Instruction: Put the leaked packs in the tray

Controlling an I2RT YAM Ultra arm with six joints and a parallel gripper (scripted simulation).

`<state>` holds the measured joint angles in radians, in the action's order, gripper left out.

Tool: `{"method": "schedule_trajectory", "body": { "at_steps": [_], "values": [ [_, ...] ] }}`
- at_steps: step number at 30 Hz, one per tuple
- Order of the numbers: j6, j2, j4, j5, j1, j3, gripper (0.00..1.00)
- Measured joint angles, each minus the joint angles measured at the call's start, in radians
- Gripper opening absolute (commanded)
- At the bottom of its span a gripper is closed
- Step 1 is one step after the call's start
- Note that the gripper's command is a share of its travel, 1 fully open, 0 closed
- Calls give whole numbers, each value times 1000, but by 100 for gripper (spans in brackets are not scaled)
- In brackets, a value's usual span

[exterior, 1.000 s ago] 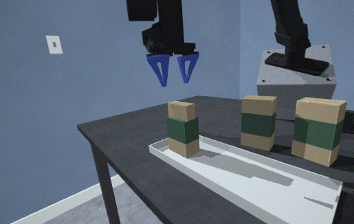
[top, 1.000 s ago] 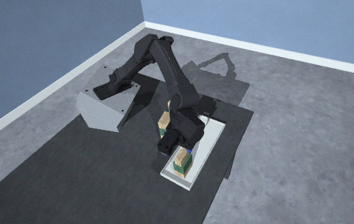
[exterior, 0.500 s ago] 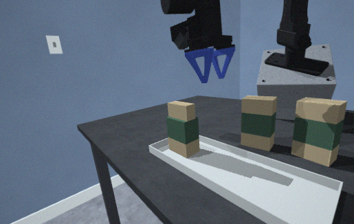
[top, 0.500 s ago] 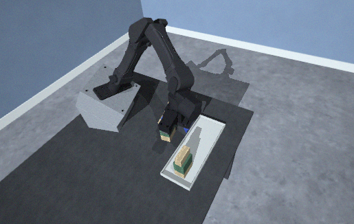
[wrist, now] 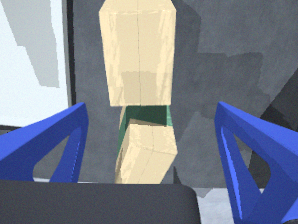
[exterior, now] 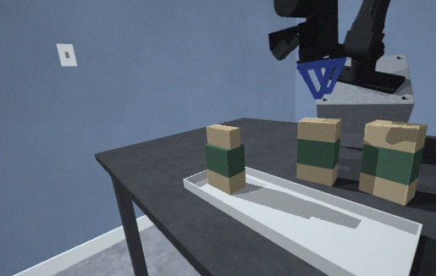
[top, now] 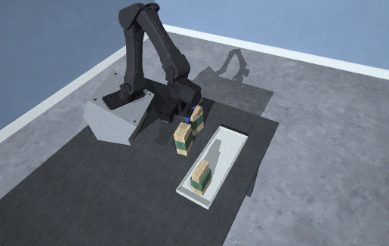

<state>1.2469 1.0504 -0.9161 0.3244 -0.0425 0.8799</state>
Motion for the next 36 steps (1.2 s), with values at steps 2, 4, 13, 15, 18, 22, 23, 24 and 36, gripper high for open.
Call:
{"method": "schedule_trajectory", "body": {
  "at_steps": [2,4,13,15,18,22,23,24,36],
  "values": [
    [9,-21,10,-8,8,-23,79],
    [15,-27,19,-14,8,-27,79],
    [26,-30,53,-27,8,-27,79],
    [28,-30,59,-29,13,-28,79],
    [35,-25,85,-34,29,-44,79],
    [53,10,136,-44,57,-86,79],
    [56,18,144,-46,61,-94,79],
    [60,25,152,-48,64,-100,79],
    [85,53,240,-64,78,-115,79]
  ]
}}
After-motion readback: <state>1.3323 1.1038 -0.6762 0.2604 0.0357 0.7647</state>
